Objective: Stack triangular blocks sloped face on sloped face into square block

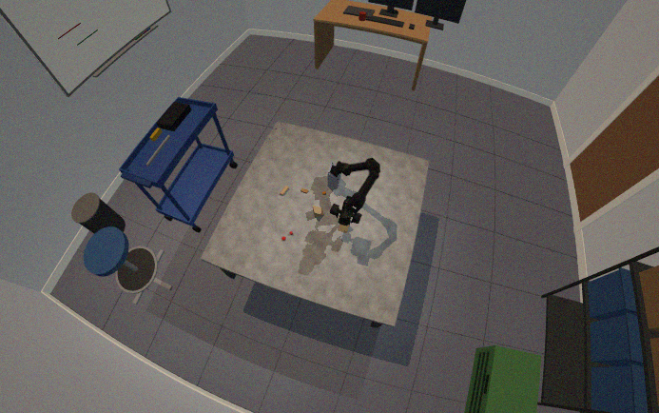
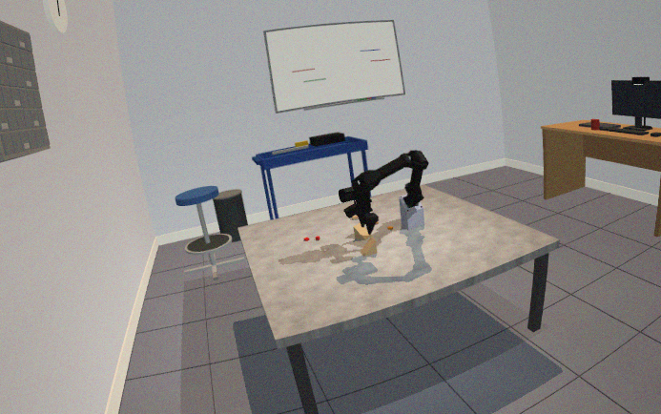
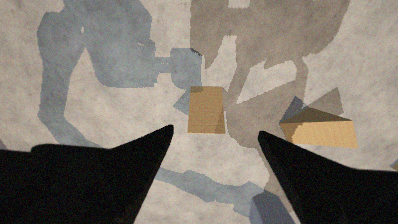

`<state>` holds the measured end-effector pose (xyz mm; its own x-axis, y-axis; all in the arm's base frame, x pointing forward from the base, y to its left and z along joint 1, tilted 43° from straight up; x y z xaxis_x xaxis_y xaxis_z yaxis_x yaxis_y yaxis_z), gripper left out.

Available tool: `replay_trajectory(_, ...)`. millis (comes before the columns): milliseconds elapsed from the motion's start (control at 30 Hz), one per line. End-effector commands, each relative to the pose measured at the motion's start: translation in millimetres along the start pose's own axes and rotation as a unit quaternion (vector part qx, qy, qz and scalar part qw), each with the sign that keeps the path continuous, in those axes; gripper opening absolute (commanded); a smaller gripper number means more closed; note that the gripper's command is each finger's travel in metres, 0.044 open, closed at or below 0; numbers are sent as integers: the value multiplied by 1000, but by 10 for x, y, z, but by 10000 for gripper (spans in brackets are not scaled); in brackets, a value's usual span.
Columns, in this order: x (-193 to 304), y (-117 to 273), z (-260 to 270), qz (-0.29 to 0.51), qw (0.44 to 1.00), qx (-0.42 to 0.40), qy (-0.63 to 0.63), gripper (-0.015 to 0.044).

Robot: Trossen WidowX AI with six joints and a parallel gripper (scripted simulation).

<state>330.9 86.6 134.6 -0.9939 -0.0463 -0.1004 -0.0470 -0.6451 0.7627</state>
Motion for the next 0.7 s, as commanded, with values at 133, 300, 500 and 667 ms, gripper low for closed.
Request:
replay_trajectory(133, 58, -5, 4, 7, 1000, -28, 10, 440)
replay_trajectory(300, 49, -75, 6, 7, 1000, -27, 10, 440)
replay_trajectory(500, 40, -173, 10, 7, 1000, -27, 10, 440)
replay_trajectory(667, 34, -255, 15, 7, 1000, -26, 11, 440)
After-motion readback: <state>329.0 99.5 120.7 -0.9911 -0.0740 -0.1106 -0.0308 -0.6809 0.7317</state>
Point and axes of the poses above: the point midway between the two fingers, 35 mm back from their tips, its own y axis back along the fingers, its own z axis across the jaws, x = y × z, the point moved 2 cm from there along y, back along the fingers, and after that the axes turned 12 degrees about y, right-handed, at the moved point
